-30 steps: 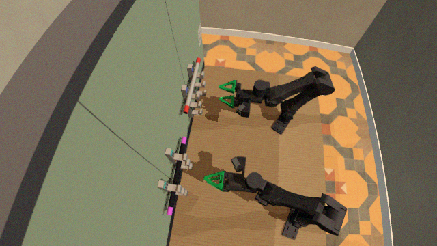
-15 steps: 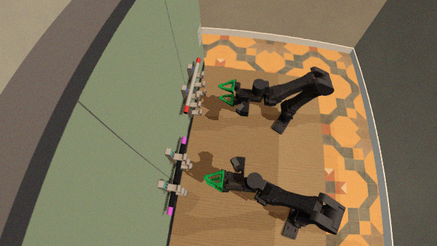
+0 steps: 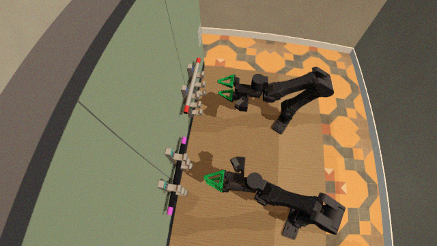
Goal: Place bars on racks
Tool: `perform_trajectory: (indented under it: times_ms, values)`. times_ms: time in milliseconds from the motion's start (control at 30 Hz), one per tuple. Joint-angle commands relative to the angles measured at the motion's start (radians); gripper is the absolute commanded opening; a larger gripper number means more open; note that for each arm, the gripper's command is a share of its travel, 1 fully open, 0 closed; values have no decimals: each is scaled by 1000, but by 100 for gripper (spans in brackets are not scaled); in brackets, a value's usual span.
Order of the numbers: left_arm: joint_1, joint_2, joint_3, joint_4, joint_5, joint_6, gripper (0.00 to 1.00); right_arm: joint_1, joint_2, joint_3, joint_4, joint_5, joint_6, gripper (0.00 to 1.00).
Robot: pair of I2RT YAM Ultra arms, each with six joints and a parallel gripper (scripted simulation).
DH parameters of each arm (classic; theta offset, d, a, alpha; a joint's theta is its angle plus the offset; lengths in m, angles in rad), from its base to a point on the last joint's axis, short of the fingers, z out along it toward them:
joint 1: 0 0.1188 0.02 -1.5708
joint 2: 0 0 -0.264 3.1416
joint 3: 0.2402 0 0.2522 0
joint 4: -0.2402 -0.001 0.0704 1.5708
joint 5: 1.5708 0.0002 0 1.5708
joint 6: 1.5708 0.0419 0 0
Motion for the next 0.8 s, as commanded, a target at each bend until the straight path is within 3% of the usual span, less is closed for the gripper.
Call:
perform_trajectory:
  times_ms: [0, 767]
  values:
    - [-10, 0, -3, 19, -8, 0, 100, -28, -8, 51, -34, -42, 6, 100]
    - [-10, 0, -3, 19, -8, 0, 100, -151, 11, 153, -116, -166, 6, 100]
